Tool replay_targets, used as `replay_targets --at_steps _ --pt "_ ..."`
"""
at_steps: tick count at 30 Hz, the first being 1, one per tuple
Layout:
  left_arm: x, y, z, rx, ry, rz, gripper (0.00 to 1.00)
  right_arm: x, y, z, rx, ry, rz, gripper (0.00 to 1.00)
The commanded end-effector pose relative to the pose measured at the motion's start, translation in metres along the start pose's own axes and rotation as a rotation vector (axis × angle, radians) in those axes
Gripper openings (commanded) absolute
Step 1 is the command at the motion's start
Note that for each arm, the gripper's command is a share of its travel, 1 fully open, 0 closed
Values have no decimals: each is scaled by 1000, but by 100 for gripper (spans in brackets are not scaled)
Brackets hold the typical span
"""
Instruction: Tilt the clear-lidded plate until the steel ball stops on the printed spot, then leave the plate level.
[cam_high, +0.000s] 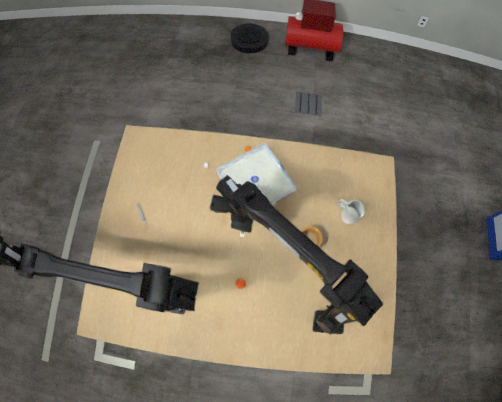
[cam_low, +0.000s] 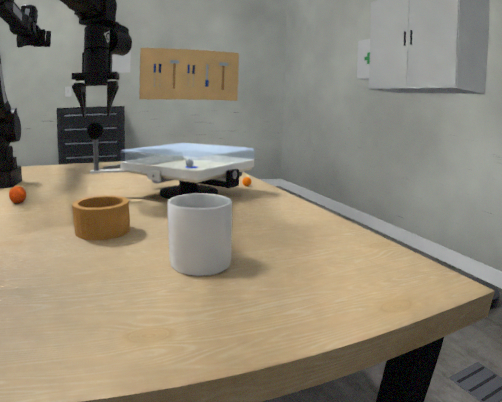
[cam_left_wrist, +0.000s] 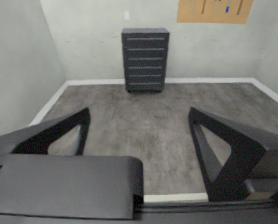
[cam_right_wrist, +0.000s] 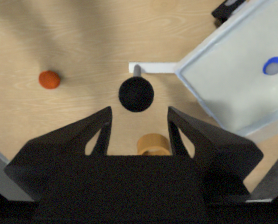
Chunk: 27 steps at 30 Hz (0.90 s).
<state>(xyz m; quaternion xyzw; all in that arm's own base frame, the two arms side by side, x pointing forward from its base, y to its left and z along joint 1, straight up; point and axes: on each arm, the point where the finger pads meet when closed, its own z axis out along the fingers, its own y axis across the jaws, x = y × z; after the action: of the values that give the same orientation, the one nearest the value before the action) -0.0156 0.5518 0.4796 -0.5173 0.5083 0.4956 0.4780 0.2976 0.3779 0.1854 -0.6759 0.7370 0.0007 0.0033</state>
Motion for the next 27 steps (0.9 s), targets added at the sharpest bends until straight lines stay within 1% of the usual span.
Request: replay_targets --at_steps 1,5,6,7,8,13,14,16,18,22,23,27 --pt "-20 9 -8 -18 -52 -10 100 -9 -9 -33 33 -48 1 57" --pt "-20 9 -8 -18 -52 -10 100 -9 -10 -35 31 -46 1 57" --pt "-20 9 -8 -18 -52 -10 100 -1 -4 -12 -2 3 1 57" --pt "-20 9 -8 -18 -52 -10 100 -8 -8 -24 14 -20 1 57" --pt "-20 9 -8 -18 -52 -10 100 -10 -10 -31 22 -32 1 57" --pt "-20 9 -8 -18 -52 -10 100 -9 -9 -45 31 -47 1 57" --pt "-20 9 -8 -18 -52 -10 100 -9 -9 -46 32 -47 1 57" --pt "-20 9 -8 -18 -52 -10 100 -5 -6 -38 19 -28 1 57" --pt "-20 9 -8 -18 -52 -10 100 -9 -9 -40 22 -32 1 57" --pt "-20 9 -8 -18 -52 -10 100 -9 -9 -41 22 -33 1 57" --pt "-20 9 -8 -18 -52 -10 100 -4 -6 -31 11 -16 1 57" --pt "-20 9 -8 -18 -52 -10 100 -5 -7 -36 14 -21 1 57"
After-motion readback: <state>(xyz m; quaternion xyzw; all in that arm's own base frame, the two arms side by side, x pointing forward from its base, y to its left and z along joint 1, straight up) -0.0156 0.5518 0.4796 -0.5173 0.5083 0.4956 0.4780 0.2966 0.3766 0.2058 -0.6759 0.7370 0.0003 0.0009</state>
